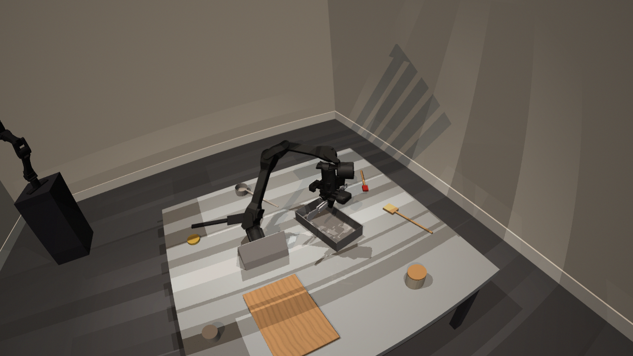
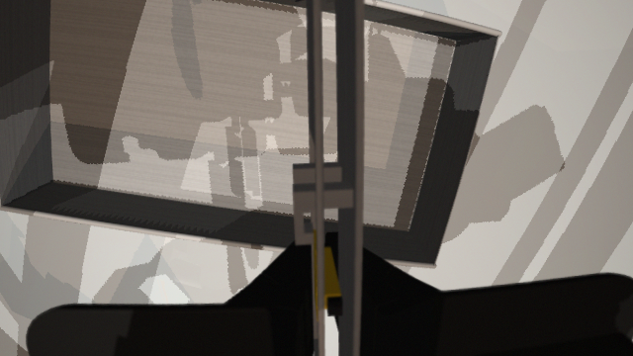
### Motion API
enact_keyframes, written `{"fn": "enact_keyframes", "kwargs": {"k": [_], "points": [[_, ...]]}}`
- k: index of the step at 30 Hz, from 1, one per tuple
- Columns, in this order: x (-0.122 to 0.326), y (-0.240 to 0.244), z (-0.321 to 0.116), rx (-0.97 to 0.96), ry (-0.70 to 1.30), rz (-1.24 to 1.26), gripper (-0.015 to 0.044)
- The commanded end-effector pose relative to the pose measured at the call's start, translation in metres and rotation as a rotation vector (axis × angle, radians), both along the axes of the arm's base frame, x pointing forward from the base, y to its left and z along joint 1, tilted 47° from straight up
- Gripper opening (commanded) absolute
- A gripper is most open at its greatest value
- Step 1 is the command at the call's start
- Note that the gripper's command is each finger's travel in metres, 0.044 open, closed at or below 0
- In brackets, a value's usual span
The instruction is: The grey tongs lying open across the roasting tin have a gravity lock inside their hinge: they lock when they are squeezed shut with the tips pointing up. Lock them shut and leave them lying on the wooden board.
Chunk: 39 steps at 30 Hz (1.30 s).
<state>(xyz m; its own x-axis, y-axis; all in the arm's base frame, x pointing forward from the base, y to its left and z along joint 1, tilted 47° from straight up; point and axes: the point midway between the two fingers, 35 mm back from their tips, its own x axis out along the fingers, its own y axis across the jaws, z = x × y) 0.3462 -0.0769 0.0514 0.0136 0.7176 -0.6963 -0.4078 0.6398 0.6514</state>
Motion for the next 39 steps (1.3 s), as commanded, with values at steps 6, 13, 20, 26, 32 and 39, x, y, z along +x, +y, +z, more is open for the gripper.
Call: {"fn": "enact_keyframes", "kwargs": {"k": [6, 13, 20, 26, 32, 39], "points": [[-0.011, -0.056, -0.047, -0.025, -0.140, 0.126, -0.0150], [-0.028, -0.090, -0.083, -0.026, -0.238, 0.225, -0.0150], [-0.050, -0.119, -0.119, -0.020, -0.340, 0.326, -0.0150], [-0.073, -0.139, -0.149, -0.010, -0.429, 0.408, -0.0150], [-0.076, -0.141, -0.153, -0.009, -0.439, 0.418, -0.0150], [-0.078, -0.144, -0.154, -0.010, -0.392, 0.373, -0.0150]]}}
